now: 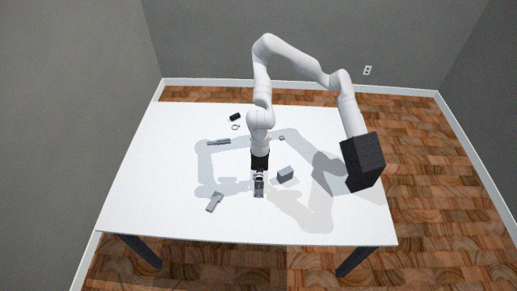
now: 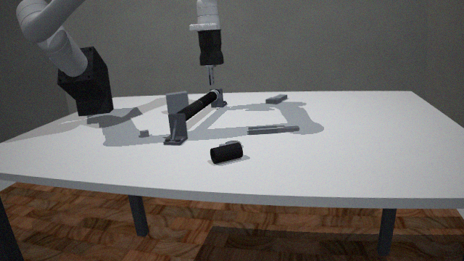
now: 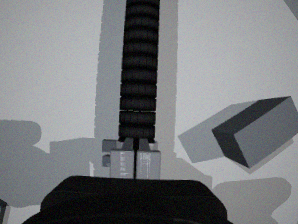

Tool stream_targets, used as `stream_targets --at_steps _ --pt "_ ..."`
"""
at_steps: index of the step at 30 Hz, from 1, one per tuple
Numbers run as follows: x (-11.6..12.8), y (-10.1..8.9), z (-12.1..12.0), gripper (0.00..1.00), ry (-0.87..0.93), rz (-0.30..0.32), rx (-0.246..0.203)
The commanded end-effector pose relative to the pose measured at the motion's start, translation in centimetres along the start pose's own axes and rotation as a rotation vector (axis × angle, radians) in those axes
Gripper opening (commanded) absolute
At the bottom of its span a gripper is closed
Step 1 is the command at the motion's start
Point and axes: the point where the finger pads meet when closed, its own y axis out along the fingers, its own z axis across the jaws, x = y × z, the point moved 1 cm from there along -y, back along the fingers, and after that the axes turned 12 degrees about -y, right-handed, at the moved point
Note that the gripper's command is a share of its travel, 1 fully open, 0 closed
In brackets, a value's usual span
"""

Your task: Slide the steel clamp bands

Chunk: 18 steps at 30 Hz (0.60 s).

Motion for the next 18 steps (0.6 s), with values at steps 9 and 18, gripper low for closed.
stream_targets --at_steps 9,18 --pt "0.06 0.01 0.02 0.86 -0.001 -0.001 0.0" --pt "0.06 0.01 0.02 0.86 -0.001 -0.001 0.0"
